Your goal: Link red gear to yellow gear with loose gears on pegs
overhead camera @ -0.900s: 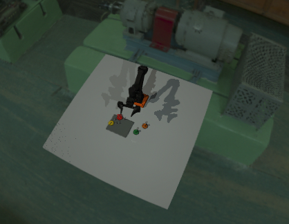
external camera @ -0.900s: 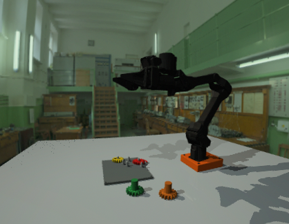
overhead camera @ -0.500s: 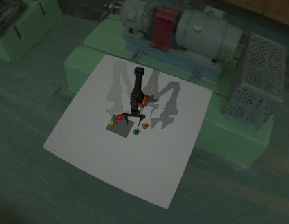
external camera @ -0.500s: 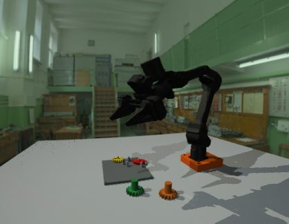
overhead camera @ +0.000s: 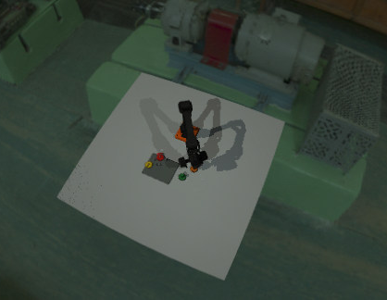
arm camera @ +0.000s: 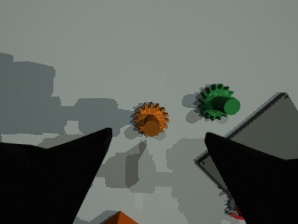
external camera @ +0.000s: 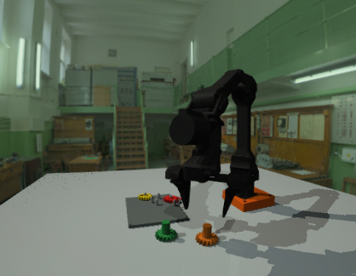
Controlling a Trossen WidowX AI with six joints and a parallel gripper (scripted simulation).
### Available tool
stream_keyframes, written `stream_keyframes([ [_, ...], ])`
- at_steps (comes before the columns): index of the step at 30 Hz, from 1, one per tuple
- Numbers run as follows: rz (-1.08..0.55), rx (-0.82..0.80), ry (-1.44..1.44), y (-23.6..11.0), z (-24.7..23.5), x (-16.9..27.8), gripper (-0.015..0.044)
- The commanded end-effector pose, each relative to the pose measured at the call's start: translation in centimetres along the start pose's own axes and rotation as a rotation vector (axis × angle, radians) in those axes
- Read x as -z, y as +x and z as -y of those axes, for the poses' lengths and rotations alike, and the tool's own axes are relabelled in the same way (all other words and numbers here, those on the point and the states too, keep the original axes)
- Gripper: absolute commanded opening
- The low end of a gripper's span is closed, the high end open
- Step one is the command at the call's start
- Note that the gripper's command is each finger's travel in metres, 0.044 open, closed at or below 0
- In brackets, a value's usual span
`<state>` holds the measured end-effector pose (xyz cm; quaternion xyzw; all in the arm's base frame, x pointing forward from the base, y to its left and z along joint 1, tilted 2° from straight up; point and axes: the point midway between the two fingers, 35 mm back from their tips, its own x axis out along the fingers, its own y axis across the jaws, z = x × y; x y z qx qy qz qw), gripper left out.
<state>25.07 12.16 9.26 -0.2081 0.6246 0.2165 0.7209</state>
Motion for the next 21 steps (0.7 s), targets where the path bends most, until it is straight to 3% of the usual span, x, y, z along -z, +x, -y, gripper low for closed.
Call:
stream_keyframes([
  [1,-0.080,-0.008,-0.031,0.4,-0.6,0.7,0.0440],
  [21,-0.080,-0.008,-0.031,2.8,-0.6,0.6,0.0440],
])
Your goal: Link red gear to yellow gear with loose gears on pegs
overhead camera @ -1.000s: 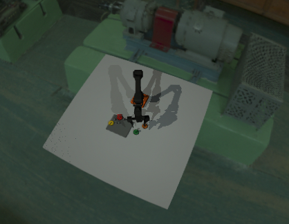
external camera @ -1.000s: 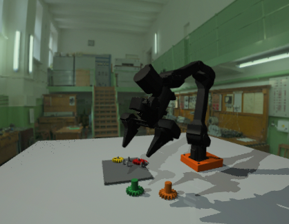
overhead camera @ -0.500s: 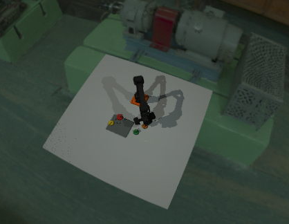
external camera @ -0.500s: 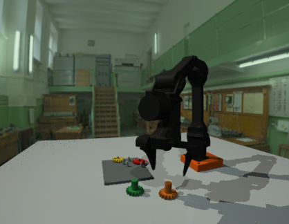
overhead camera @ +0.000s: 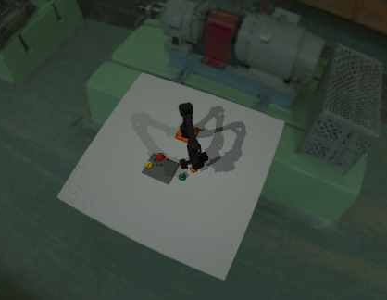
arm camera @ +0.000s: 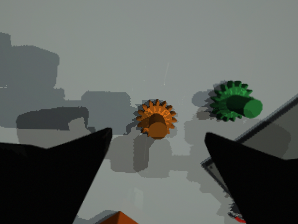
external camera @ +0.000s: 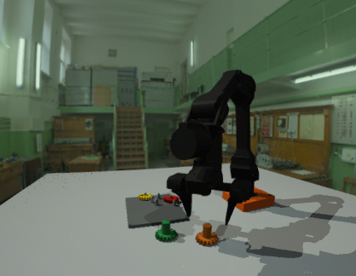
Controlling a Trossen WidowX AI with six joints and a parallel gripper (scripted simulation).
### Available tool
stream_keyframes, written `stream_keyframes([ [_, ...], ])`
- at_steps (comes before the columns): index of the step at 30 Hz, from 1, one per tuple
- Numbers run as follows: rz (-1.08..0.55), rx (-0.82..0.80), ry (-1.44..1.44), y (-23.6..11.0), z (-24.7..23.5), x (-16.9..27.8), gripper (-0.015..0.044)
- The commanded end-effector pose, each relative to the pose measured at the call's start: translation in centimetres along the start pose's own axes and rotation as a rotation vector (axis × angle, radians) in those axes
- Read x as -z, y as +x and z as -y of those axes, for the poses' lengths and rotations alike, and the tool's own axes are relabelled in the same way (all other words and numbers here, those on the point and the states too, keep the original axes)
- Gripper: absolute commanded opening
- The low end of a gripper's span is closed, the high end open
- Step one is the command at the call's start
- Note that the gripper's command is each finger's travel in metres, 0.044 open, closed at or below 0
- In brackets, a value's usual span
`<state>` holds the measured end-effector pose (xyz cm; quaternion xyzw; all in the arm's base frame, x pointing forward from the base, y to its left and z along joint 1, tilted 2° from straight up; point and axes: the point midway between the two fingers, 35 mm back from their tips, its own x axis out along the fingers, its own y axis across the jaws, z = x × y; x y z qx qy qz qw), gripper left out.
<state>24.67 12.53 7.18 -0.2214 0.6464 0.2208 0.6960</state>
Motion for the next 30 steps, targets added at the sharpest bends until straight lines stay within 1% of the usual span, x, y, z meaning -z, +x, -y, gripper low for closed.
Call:
stream_keyframes([
  [1,-0.013,0.002,-0.005,0.9,0.0,0.2,0.0440],
  [11,-0.014,0.002,-0.005,2.5,0.0,0.3,0.0440],
  [20,-0.014,0.002,-0.005,2.6,0.0,0.3,0.0440],
  [30,-0.014,0.002,-0.005,2.6,0.0,0.3,0.0177],
])
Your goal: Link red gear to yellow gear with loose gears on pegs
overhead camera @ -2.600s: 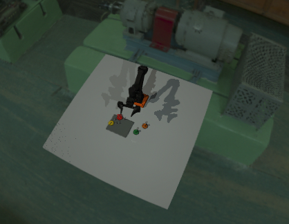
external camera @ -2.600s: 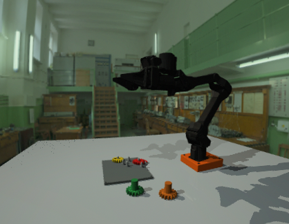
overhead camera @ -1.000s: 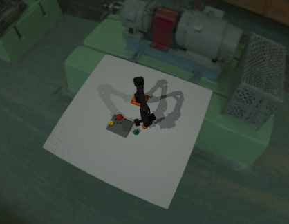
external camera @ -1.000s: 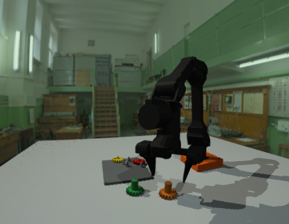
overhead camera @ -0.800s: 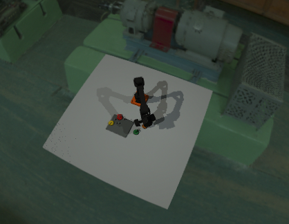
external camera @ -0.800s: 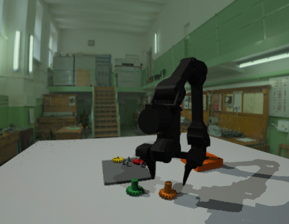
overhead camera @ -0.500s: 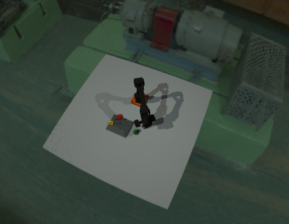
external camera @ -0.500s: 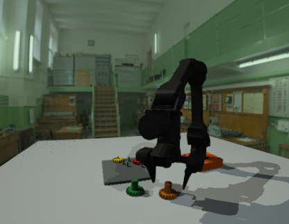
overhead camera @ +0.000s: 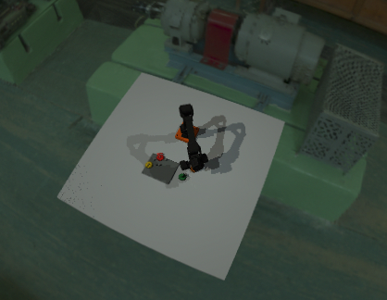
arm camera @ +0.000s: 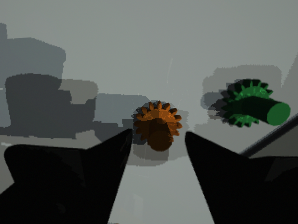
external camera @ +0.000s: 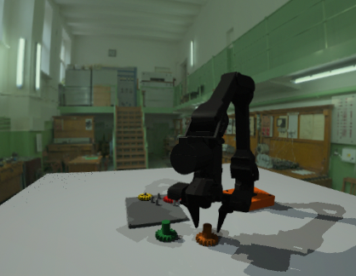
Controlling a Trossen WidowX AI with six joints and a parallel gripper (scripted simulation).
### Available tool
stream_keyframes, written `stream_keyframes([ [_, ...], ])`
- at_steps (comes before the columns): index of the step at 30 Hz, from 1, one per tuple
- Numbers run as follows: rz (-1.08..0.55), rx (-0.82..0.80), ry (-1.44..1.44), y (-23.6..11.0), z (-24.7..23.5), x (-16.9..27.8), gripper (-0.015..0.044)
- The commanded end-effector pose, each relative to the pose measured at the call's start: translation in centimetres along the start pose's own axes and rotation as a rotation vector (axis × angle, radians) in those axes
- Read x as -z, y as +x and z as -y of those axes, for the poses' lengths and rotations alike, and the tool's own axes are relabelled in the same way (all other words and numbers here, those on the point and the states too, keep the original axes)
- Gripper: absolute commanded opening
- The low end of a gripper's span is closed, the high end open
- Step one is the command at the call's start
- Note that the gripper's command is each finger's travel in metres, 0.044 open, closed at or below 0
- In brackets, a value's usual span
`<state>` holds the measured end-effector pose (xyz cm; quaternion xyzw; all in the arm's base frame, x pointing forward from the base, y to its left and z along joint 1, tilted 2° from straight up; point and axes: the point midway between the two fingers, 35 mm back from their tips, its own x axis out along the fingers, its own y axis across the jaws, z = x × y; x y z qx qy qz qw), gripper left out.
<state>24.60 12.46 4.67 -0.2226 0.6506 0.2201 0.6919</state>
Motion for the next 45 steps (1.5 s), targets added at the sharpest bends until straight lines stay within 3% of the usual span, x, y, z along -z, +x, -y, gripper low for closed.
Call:
stream_keyframes([
  [1,-0.002,0.003,-0.005,0.1,0.1,0.0,0.0151],
  [4,-0.002,0.003,-0.005,0.1,0.1,0.0,0.0072],
  [13,-0.002,0.003,-0.005,0.1,0.1,0.0,0.0000],
  [45,-0.001,0.003,-0.005,-6.3,0.5,-0.6,0.0000],
])
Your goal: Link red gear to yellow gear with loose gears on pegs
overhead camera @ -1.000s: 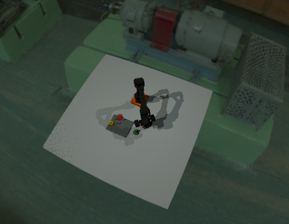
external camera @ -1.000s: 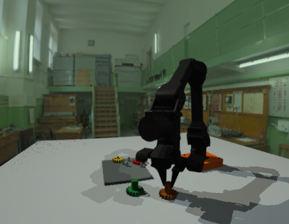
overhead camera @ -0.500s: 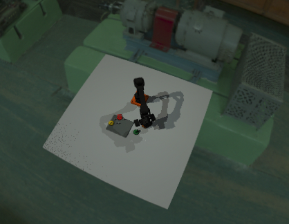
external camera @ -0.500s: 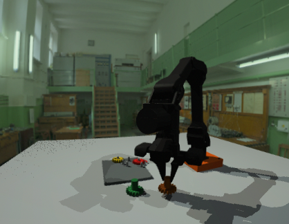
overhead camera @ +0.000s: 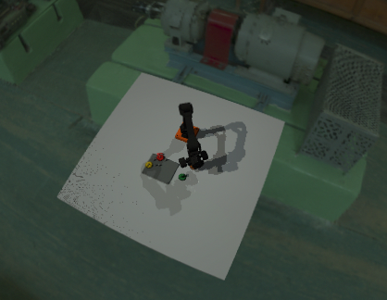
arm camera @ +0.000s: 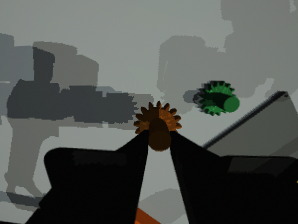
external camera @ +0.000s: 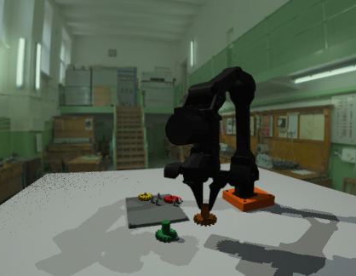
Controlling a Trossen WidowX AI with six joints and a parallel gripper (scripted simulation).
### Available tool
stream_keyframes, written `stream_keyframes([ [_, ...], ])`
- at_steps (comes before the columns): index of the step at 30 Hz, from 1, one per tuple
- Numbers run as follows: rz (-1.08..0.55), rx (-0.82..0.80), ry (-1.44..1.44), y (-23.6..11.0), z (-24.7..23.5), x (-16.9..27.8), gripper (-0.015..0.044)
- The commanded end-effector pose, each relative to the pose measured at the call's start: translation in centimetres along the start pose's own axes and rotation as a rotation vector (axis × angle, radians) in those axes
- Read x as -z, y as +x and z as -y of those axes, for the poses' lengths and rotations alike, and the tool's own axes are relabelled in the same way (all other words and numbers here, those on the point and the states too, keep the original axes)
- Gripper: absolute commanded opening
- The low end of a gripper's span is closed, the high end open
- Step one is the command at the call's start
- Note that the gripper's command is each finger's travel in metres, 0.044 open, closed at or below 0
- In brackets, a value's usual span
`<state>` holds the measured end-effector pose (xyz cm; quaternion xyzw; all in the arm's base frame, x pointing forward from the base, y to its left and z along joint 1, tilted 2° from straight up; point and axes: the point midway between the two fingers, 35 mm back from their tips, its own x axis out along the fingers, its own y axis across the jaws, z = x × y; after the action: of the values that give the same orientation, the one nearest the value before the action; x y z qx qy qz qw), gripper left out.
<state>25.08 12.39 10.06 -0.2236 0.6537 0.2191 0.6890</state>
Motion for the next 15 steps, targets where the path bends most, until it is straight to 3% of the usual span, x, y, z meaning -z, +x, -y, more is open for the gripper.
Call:
stream_keyframes([
  [1,0.008,0.003,-0.005,-1.2,0.1,0.0,0.0000],
  [15,0.008,0.003,-0.005,-4.5,0.2,0.4,0.0000],
])
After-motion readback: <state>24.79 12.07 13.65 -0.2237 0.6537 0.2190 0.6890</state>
